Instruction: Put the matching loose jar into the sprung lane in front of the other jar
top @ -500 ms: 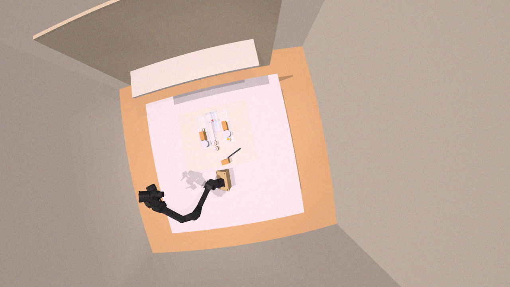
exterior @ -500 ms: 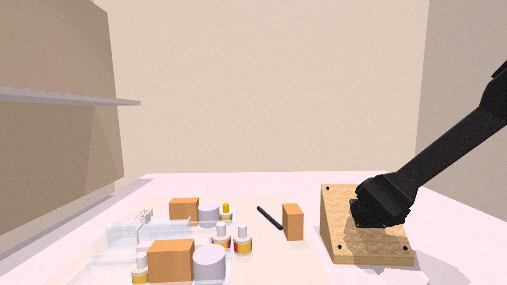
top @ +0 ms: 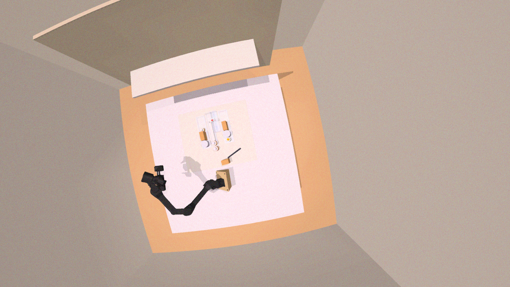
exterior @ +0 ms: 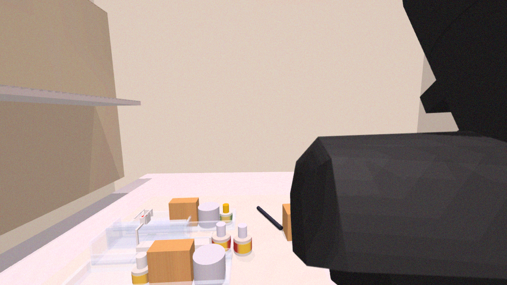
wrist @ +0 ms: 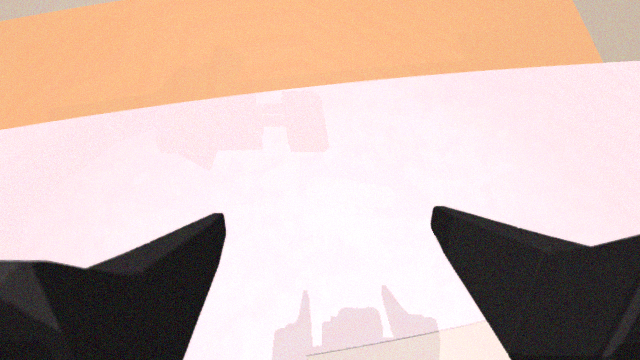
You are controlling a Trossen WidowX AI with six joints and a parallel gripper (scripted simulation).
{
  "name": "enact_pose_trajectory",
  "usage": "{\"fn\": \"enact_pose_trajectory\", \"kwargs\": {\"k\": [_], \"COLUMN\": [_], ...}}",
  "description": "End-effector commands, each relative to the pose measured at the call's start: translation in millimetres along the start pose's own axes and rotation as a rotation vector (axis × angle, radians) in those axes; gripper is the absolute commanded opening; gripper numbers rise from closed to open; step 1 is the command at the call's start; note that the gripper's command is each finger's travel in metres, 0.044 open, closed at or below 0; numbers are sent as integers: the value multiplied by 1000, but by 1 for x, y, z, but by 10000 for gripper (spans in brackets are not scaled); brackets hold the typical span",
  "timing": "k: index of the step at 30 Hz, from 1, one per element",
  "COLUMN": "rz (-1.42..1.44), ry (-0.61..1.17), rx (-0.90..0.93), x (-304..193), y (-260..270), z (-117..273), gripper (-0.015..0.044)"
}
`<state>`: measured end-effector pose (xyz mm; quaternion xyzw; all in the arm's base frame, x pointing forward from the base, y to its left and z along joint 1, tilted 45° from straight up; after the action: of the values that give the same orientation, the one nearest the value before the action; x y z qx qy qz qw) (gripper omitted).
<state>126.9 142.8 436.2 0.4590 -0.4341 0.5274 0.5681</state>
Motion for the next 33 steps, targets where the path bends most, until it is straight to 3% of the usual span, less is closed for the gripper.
{"fn": "enact_pose_trajectory", "kwargs": {"k": [1, 9, 18, 28, 33], "rz": [-204, -465, -839, -1377, -1412], "ry": [84, 221, 360, 439, 440], "rx": [-117, -324, -469, -469, -462], "x": [-31, -102, -209, -352, -360], "y": [-49, -131, -189, -185, -182], "z": [-3, 16, 62, 124, 127], "gripper": [440, 440, 440, 440, 440]}}
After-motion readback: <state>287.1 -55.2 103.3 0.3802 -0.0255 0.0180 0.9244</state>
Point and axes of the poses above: the point midway between the two fingers, 35 mm back from their tips, its own z axis back along the fingers, its own y axis across the jaws, x = y × z, the point moved 5 cm from there along z, back along the fingers, and after that the axes turned 1 degree about -z, right-handed, at the moved point
